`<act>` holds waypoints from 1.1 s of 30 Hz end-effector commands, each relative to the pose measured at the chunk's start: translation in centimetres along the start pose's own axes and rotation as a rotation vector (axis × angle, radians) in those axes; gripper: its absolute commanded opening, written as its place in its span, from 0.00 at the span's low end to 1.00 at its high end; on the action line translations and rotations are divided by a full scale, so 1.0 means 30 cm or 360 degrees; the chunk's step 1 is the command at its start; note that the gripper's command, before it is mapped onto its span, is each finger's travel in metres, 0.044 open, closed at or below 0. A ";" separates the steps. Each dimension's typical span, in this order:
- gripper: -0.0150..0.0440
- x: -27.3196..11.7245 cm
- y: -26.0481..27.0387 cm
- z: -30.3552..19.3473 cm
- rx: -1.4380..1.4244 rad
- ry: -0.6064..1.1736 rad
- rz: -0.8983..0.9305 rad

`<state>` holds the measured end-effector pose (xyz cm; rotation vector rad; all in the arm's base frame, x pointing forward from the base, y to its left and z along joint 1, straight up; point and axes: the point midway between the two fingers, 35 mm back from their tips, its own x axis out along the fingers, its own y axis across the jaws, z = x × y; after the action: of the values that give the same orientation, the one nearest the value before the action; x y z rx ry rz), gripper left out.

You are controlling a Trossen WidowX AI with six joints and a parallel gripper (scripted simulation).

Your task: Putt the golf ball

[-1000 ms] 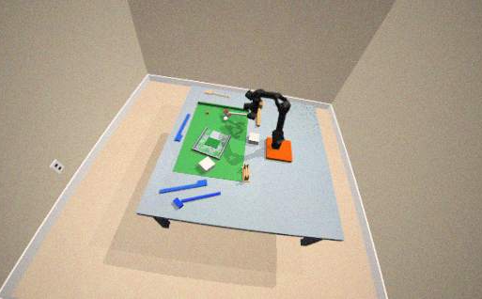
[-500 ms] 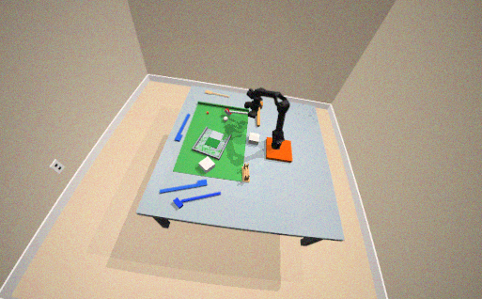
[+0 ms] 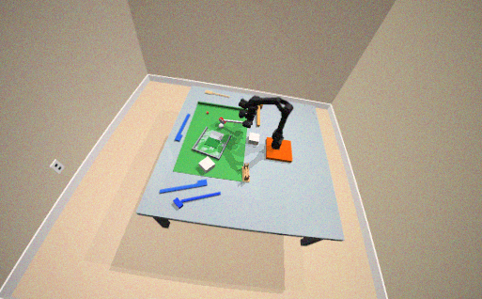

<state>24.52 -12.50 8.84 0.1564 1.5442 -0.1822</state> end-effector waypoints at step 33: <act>0.25 -0.171 0.044 -0.013 0.0020 0.0000 0.0001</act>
<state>24.29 -11.02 13.96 0.1678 1.5452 -0.1910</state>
